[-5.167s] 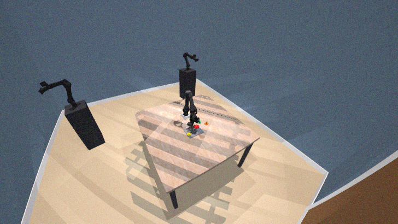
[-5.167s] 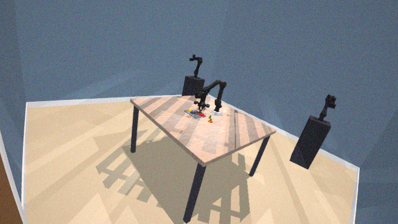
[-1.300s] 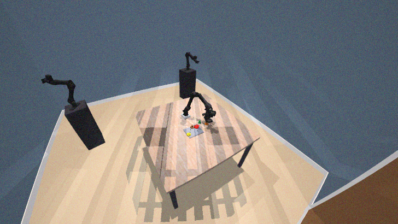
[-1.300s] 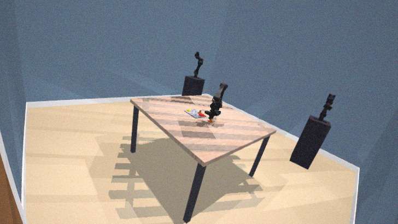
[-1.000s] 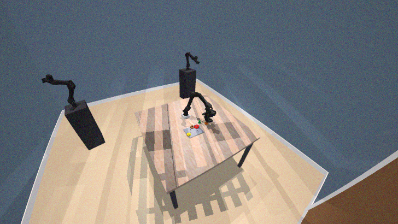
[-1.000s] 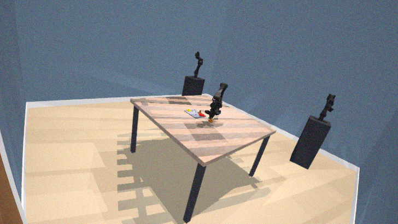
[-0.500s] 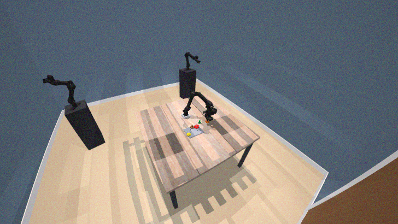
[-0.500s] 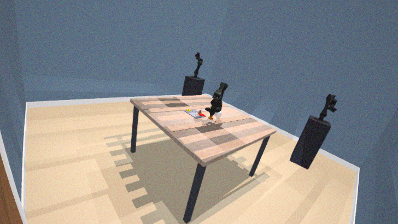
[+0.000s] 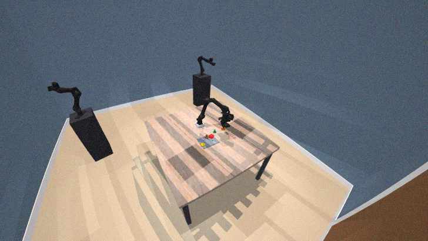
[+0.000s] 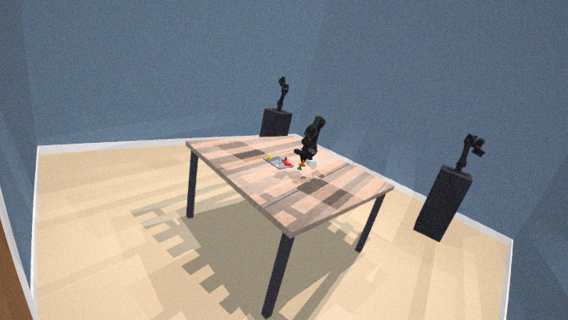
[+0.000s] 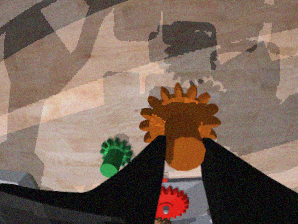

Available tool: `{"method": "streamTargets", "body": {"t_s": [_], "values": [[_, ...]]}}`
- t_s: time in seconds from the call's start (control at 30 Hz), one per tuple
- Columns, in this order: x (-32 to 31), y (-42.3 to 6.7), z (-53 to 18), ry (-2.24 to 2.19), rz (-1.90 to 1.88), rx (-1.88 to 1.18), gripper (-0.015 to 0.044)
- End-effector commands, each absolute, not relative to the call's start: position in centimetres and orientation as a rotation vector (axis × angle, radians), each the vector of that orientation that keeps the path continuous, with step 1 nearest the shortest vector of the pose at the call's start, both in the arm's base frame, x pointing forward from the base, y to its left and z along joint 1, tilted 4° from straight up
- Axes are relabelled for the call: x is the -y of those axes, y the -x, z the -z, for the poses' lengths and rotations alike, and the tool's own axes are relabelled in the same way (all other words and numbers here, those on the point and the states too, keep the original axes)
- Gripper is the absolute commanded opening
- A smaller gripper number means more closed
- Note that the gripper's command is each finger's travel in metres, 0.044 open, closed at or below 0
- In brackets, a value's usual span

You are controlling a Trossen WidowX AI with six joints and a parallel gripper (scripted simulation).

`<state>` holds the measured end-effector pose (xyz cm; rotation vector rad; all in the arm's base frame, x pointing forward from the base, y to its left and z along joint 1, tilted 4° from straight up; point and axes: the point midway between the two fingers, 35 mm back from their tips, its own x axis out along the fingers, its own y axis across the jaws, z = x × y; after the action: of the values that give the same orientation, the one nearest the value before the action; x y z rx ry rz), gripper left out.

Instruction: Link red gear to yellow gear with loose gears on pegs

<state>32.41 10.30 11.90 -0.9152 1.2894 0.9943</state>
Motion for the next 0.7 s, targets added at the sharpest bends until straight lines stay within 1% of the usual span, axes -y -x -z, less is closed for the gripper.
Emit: {"method": "streamTargets", "body": {"t_s": [0.0,0.67], "values": [[-10.2,-32.5,-13.0,0.922,-0.995,-1.283,0.0000],[-9.6,-31.8,-17.4,0.922,-1.001,-1.285,0.0000]]}}
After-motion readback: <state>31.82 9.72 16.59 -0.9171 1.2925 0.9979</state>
